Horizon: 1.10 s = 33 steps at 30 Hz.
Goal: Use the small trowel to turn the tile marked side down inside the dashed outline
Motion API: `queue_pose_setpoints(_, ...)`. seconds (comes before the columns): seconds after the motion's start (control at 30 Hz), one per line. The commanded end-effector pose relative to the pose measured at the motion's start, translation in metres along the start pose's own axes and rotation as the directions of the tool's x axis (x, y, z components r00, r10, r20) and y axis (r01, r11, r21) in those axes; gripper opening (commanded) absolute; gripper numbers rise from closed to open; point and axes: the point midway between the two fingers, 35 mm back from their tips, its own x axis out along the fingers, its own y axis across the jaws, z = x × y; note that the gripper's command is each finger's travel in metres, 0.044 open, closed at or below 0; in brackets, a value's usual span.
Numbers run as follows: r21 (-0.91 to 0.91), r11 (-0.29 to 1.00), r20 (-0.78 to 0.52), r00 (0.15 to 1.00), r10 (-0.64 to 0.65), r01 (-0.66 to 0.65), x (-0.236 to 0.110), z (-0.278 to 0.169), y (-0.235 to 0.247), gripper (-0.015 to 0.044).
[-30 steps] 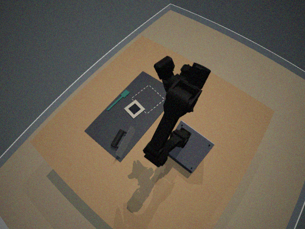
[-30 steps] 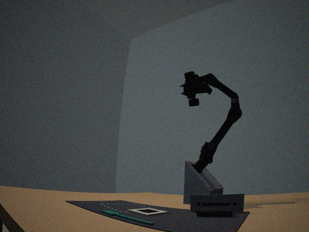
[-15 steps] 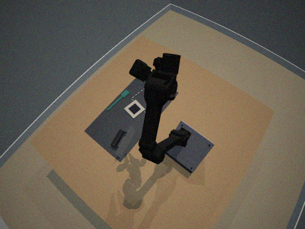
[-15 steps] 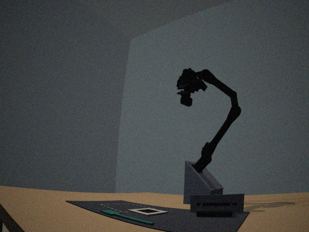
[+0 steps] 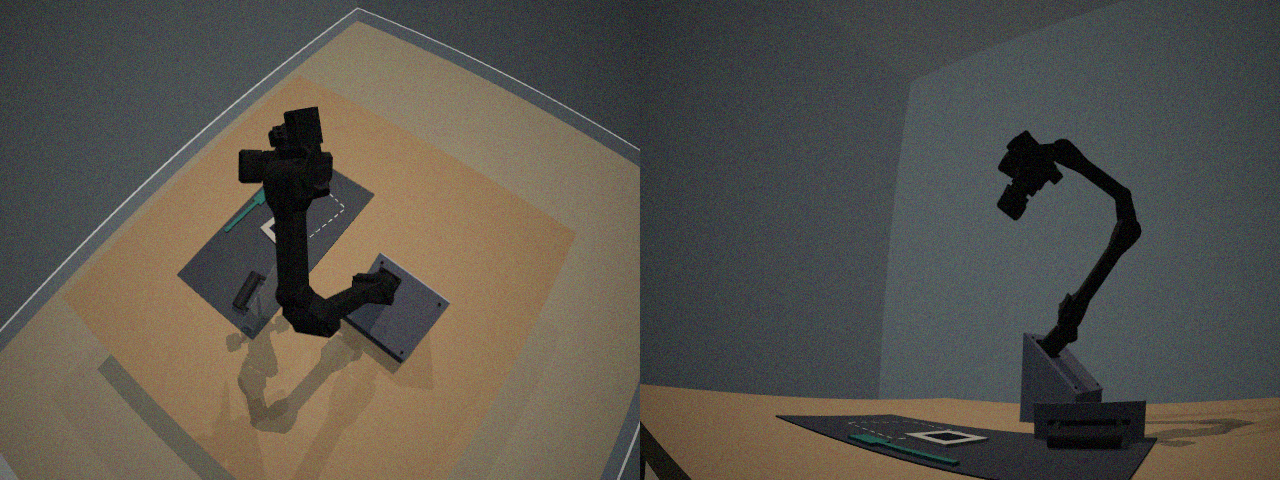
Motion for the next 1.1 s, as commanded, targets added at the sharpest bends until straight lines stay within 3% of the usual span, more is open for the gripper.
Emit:
queue_pose_setpoints(0.0, -0.103, 0.995, -0.048, 0.999, -0.017, 0.012, 0.02, -0.007, 0.005, 0.01)
queue_pose_setpoints(0.6, -0.456, 0.889, -0.251, 0.965, -0.074, -0.05, 0.095, -0.062, 0.036, 0.01)
queue_pose_setpoints(1.07, -0.769, 0.601, -0.373, 0.917, -0.142, -0.22, 0.151, -0.114, 0.057, 0.01)
